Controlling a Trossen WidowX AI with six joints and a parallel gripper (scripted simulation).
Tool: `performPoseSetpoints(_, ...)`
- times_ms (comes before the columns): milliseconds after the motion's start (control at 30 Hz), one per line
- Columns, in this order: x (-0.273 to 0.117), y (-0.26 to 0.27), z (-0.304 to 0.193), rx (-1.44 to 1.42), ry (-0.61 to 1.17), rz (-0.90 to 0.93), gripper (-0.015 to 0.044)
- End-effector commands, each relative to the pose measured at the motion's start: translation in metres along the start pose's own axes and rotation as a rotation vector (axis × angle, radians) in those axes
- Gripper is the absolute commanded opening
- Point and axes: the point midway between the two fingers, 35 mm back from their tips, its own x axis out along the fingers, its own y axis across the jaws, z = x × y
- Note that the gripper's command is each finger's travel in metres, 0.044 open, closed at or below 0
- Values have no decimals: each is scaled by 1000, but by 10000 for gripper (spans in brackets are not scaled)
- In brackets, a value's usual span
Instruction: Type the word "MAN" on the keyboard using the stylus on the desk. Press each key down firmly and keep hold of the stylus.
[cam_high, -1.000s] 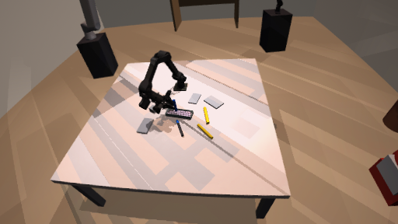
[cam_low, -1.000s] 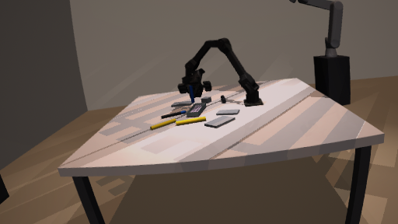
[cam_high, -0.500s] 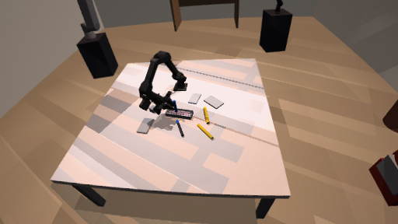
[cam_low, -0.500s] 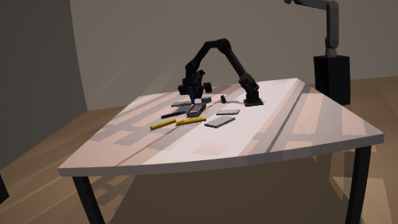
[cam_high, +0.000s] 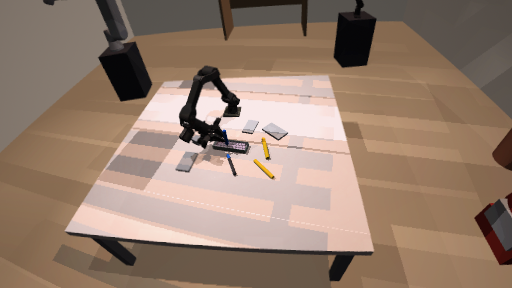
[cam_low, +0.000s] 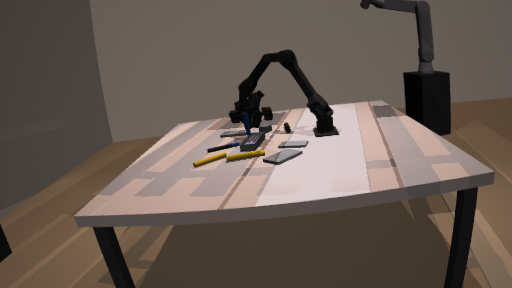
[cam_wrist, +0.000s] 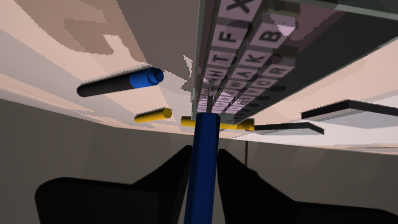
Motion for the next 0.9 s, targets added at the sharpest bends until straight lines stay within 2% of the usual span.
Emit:
performPoseSetpoints(0, 0, 0, 0, 3, 2, 1, 81)
performPoseSetpoints(400, -18, 0, -32, 3, 1, 1, 81)
performPoseSetpoints(867, -17, 0, -29, 5, 2, 1, 81)
